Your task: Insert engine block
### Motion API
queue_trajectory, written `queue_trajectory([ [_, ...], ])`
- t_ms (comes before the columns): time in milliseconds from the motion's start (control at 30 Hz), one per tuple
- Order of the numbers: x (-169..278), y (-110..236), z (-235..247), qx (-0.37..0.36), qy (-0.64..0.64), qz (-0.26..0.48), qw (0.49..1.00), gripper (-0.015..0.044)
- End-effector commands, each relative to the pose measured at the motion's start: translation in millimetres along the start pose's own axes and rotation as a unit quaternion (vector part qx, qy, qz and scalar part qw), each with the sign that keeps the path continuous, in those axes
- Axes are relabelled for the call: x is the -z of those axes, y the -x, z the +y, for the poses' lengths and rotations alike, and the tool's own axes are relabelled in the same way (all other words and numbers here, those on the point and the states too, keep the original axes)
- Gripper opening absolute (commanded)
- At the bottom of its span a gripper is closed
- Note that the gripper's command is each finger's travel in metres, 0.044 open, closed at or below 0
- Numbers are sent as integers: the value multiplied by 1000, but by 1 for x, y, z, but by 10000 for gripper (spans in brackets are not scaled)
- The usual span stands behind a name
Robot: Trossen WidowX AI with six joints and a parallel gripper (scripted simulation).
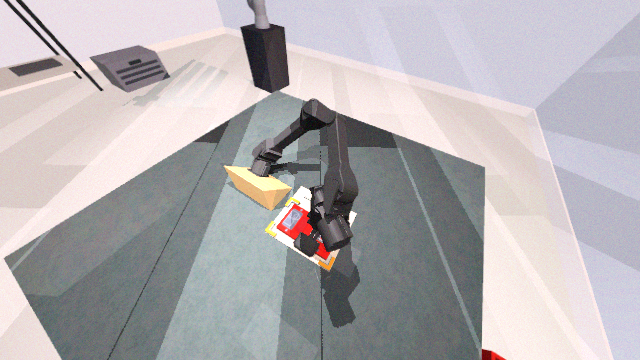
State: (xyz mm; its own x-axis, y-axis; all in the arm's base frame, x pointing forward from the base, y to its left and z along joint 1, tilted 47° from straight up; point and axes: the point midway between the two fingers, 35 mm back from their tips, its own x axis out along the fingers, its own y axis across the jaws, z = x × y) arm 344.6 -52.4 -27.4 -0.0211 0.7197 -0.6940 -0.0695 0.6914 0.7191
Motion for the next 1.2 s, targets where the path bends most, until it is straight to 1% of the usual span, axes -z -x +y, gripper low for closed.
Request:
queue_trajectory([
  [0, 0, 0, 0, 0, 0, 0, 1000, 440],
  [300, 0, 0, 0, 0, 0, 0, 1000, 440],
  [433, 0, 15, 1, -1, -1, -1, 1000, 440],
  [567, 0, 15, 1, -1, -1, -1, 1000, 440],
  [1100, 0, 15, 1, -1, -1, -1, 1000, 20],
  [1133, 0, 15, 1, -1, -1, -1, 1000, 0],
  [1167, 0, 15, 1, -1, -1, -1, 1000, 0],
])
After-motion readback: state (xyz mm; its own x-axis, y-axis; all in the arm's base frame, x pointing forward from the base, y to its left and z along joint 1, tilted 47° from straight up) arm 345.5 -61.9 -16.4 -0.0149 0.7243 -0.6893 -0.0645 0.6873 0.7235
